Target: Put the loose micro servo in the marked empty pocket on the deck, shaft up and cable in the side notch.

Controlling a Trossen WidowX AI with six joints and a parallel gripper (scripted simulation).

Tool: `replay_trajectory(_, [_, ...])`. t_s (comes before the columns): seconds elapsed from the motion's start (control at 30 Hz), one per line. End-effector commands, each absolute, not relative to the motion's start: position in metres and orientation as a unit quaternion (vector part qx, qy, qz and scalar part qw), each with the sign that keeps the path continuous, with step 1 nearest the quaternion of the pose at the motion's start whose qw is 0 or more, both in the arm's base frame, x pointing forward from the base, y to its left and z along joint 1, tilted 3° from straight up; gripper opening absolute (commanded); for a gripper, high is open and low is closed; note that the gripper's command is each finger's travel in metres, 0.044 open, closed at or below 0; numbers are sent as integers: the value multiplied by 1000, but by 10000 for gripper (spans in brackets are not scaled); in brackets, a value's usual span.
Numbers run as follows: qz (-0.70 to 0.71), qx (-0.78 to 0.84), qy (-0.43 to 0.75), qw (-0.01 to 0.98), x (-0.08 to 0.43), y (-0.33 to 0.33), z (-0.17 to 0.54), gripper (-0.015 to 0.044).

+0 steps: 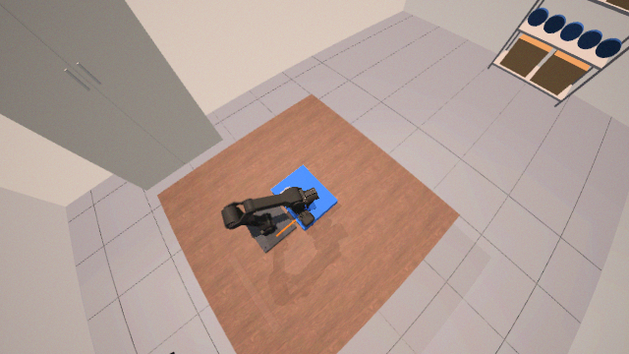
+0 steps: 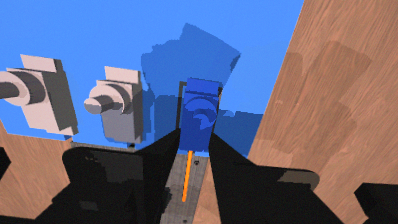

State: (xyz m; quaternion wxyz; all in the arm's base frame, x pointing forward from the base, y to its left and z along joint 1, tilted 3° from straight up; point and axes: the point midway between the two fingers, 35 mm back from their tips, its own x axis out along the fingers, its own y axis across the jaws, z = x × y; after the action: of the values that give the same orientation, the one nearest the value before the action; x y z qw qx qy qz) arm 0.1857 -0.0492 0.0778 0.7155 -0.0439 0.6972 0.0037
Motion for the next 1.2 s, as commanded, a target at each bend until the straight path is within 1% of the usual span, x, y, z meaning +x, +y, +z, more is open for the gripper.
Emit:
replay_trajectory(0.0, [5,-44,697,716,186,-49,74,0])
replay_trajectory(0.1, [5,-44,697,716,186,-49,72,0])
replay_trajectory(0.33, [5,-44,697,716,186,-50,75,184])
replay_trajectory(0.43, [5,-44,697,716,186,-49,76,187])
replay_trajectory(0.63, [6,-44,697,715,180,-47,109,187])
replay_trajectory(0.97, [6,-44,697,715,179,-47,109,187])
replay_trajectory(1.07, [7,-45,700,713,187,-47,112,266])
replay_trajectory(1.17, [7,-46,698,714,208,-47,128,345])
